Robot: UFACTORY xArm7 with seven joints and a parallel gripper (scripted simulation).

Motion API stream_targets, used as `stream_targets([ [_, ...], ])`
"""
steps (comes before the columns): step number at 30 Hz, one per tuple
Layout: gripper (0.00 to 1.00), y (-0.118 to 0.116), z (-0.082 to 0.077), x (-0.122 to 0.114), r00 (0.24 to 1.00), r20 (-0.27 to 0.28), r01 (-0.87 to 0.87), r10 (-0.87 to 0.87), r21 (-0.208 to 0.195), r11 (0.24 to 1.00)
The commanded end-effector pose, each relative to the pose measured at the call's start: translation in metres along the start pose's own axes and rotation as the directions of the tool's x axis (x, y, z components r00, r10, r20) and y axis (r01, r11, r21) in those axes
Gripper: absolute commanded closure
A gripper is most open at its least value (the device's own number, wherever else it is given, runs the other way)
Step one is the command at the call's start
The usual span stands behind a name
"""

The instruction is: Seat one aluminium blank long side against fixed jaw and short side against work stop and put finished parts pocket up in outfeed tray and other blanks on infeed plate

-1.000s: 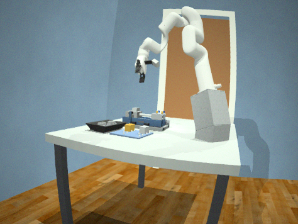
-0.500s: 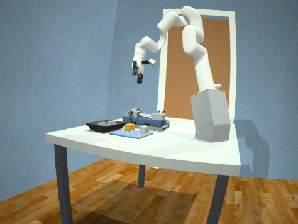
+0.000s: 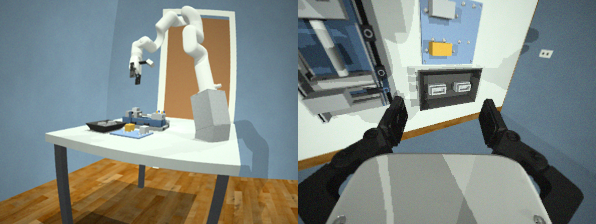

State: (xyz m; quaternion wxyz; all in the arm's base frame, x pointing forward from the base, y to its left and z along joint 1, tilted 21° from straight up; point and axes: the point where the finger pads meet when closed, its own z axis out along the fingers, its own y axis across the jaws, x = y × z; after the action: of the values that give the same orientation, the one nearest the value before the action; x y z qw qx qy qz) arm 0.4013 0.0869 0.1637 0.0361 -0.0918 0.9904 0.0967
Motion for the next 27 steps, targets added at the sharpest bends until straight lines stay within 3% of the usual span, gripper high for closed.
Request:
stream_targets([
  [1, 0.00, 0.000, 0.000, -0.002, 1.000, 0.002, -0.005, 0.005, 0.013, 1.000],
  [7, 0.00, 0.000, 0.000, -0.002, 1.000, 0.002, -0.005, 0.005, 0.013, 1.000],
  [9, 0.00, 0.017, 0.022, -0.006, 1.000, 0.021, -0.019, 0.017, 0.117, 0.993],
  [26, 0.00, 0.017, 0.022, -0.006, 1.000, 0.021, -0.019, 0.017, 0.117, 0.993],
  [27, 0.00, 0.026, 0.033, -0.007, 0.999, 0.033, -0.024, 0.019, 0.163, 0.986],
])
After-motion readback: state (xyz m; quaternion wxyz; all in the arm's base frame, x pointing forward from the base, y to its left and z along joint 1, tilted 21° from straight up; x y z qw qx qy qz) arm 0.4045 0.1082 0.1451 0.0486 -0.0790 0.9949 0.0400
